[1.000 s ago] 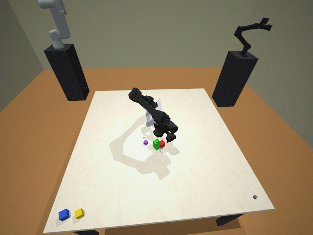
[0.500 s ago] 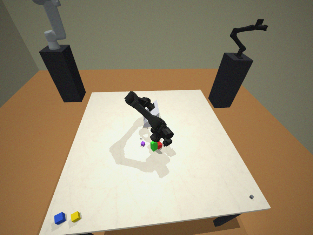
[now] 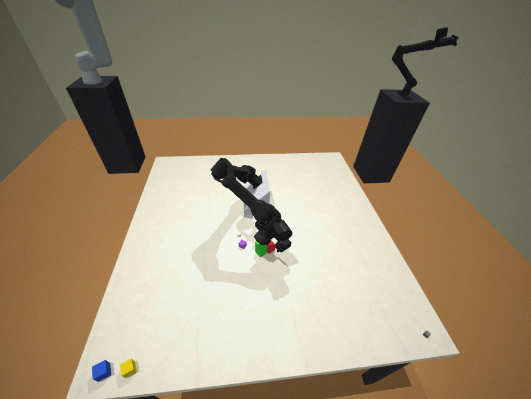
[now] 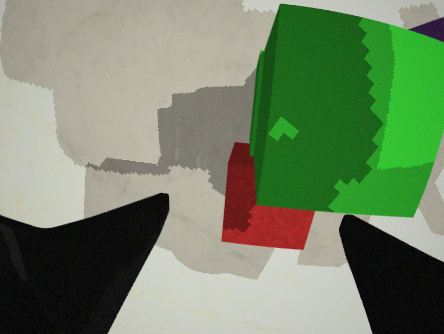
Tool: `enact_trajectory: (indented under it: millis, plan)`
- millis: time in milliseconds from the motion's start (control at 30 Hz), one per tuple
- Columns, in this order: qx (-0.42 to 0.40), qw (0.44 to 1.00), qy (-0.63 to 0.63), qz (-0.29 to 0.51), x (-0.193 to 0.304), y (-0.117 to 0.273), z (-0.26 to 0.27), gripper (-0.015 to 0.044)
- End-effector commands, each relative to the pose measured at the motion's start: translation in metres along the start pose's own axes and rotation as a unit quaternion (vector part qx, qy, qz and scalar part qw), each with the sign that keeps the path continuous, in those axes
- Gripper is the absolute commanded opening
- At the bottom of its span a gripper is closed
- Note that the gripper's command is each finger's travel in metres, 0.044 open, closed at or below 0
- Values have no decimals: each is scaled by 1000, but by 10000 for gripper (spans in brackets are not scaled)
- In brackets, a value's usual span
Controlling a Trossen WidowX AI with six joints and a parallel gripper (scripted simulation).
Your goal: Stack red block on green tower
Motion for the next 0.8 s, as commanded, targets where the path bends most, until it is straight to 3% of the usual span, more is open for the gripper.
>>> enact_trajectory:
  millis: [0,767]
  plan:
    - [7,1000,7,1,4,-10,-2,440]
    - [7,1000,7,1,4,-20,-3,440]
Point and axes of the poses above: the point midway between the two fingers, 35 mm back from their tips, its own y axis back along the fingers, its own z axis across the jaws, x = y × z, the point moved 1 cm from there along y, back along the fingers, and after that the axes turned 14 degrees about y, right-handed, at the moved point
